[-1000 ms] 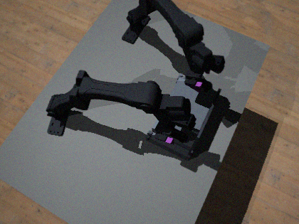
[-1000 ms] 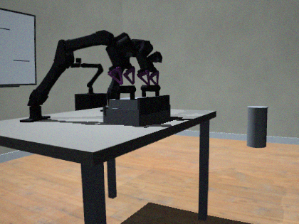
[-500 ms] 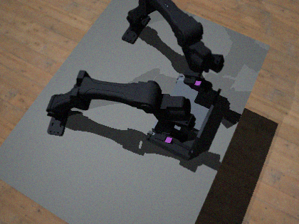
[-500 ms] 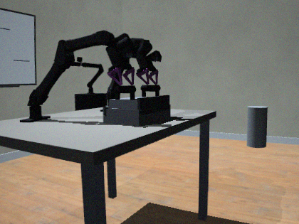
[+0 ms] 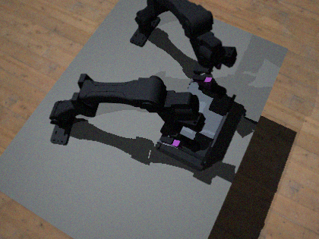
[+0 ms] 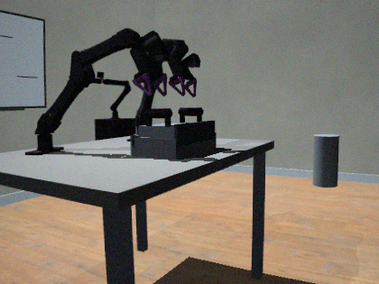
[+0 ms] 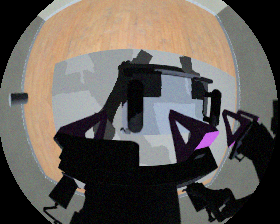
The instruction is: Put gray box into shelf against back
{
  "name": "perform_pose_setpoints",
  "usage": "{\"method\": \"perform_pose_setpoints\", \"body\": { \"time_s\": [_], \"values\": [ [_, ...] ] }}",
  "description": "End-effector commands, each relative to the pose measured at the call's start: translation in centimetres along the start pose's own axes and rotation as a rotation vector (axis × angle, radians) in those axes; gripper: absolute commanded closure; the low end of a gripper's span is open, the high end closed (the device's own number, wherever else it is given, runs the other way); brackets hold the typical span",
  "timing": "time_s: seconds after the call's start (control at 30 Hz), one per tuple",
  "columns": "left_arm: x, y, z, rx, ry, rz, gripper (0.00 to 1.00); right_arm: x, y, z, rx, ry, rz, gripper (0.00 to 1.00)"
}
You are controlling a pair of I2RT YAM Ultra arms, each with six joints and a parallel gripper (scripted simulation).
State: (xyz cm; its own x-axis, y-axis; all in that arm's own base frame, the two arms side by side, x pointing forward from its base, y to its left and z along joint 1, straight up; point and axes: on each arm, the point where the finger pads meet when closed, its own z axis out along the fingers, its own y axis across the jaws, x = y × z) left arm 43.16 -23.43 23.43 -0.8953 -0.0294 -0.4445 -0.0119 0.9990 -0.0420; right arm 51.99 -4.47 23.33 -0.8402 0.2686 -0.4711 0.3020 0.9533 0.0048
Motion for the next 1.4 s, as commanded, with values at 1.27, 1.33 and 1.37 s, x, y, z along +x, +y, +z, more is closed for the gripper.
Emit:
{"method": "perform_pose_setpoints", "body": {
  "time_s": [1.27, 1.33, 1.37],
  "values": [
    [-0.3, -0.1, -0.8, -0.003, -0.014, -0.006, 0.0, -0.2, -0.1, -1.9, 0.004, -0.012, 0.009, 0.0],
    [-0.3, -0.1, -0.8, -0.003, -0.014, -0.006, 0.0, -0.2, -0.1, -1.9, 0.004, -0.012, 0.008, 0.0],
    [-0.3, -0.1, -0.8, -0.003, -0.014, -0.006, 0.0, -0.2, -0.1, -1.9, 0.004, -0.012, 0.008, 0.0]
  ]
}}
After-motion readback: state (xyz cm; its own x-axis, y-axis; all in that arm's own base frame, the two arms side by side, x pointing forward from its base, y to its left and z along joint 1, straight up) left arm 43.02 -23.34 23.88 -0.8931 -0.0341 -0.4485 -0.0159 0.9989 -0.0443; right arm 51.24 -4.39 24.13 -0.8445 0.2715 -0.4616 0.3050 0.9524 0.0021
